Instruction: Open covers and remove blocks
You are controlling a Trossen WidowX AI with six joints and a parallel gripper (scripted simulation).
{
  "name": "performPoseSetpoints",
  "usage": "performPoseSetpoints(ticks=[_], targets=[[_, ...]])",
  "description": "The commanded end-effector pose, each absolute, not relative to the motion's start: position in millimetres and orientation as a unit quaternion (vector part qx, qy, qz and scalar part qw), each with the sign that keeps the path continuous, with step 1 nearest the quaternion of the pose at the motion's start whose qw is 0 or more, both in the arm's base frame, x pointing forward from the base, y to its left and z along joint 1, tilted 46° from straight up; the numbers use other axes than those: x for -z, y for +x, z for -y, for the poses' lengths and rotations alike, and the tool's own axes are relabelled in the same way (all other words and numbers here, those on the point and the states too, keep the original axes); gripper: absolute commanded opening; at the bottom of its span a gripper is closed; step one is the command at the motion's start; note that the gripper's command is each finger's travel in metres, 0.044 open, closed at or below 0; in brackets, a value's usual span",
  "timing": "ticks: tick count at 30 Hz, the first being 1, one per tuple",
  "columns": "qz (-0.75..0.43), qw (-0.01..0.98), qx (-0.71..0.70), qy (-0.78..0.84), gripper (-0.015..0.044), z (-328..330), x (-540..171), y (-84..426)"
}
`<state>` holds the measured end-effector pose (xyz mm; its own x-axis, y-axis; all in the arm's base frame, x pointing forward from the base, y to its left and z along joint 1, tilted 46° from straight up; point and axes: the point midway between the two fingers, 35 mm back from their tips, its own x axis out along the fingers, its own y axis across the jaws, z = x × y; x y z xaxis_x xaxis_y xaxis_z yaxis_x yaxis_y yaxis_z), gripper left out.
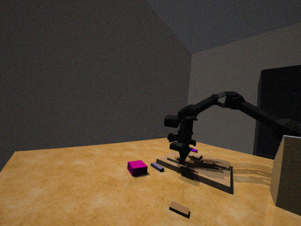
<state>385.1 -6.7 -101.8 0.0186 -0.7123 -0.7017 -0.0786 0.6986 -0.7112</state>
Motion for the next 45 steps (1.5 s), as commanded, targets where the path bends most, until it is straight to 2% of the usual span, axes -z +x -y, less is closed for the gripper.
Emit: performPoseSetpoints(ticks=[1,45], targets=[[-0.655,0.648,0.244,-0.303,0.0,6,101,391],[-0.654,0.649,0.244,-0.302,0.0,-7,90,423]])
